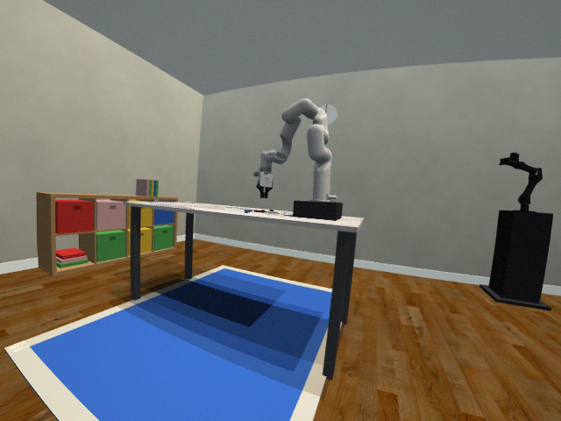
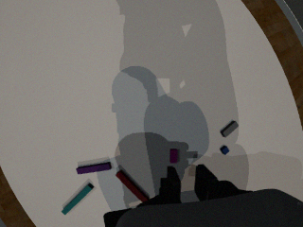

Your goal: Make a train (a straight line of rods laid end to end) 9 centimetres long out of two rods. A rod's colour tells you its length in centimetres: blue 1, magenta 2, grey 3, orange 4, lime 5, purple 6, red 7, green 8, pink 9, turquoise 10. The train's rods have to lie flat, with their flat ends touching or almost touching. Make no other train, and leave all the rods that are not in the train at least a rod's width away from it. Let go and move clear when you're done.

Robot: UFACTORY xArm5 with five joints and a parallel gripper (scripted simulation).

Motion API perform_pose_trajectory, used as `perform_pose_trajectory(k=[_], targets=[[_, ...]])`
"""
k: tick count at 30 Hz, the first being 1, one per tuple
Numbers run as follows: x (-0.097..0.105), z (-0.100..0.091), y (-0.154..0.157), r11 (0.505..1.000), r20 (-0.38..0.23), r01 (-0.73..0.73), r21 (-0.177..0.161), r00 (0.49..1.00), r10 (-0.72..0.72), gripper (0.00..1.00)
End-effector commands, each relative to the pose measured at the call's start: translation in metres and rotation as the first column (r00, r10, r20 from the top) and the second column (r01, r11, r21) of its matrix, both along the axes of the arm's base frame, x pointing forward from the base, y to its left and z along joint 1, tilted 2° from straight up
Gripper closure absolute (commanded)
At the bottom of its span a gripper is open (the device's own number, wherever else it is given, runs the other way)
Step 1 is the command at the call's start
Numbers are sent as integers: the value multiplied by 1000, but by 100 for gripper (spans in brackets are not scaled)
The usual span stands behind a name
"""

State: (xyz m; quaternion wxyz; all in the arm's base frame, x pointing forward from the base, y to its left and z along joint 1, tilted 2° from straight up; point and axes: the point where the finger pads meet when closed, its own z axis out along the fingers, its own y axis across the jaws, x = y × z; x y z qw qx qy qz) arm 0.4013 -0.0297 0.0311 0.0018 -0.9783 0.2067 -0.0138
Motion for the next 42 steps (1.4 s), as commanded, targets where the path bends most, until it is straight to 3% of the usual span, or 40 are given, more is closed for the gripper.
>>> perform_pose_trajectory(k=[1, 2, 21, 26, 28, 32, 39, 42], targets=[[1, 3, 0, 1000, 2, 0, 0, 1000, 0, 76], [1, 3, 0, 1000, 2, 0, 0, 1000, 0, 0], [1, 3, 0, 1000, 2, 0, 0, 1000, 0, 0], [-1, -1, 11, 996, 2, -89, -2, 996, 89, 0], [-5, -6, 29, 971, 1, -238, -5, 971, 238, 0], [-10, -12, 45, 927, 0, -376, -8, 927, 376, 0], [-22, -22, 78, 779, -3, -627, -13, 779, 627, 0], [-23, -22, 79, 769, -3, -639, -13, 769, 639, 0]])
